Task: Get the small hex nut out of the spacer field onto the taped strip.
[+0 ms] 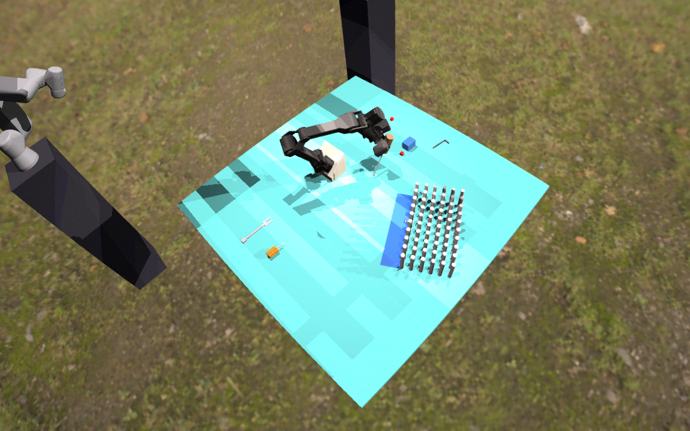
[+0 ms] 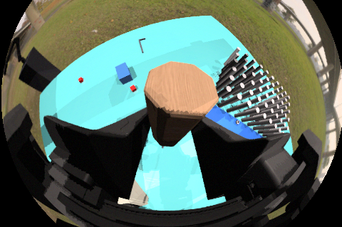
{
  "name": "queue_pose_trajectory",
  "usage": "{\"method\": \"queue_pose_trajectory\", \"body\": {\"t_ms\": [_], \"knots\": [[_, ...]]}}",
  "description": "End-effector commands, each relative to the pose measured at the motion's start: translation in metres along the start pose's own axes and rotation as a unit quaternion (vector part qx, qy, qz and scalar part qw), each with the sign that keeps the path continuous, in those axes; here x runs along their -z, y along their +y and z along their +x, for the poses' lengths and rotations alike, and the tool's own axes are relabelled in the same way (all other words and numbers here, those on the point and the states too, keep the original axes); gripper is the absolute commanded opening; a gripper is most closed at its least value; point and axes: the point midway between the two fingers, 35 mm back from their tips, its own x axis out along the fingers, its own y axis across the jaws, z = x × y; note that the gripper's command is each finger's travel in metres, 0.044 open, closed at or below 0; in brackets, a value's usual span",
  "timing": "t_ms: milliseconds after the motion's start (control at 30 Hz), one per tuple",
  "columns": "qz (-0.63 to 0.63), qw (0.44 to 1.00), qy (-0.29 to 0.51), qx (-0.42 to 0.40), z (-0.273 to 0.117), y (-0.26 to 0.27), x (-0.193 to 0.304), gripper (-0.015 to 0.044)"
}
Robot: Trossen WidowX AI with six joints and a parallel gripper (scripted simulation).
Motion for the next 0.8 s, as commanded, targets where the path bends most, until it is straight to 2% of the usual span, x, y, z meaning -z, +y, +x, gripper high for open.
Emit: {"method": "queue_pose_trajectory", "body": {"t_ms": [0, 400, 767], "knots": [[-0.073, 0.997, -0.005, -0.004, 0.001, 0.009, -0.008, 0.0], [-0.277, 0.961, -0.004, -0.01, 0.008, 0.038, -0.019, 0.0], [-0.453, 0.891, -0.005, -0.016, 0.015, 0.065, -0.027, 0.0]]}}
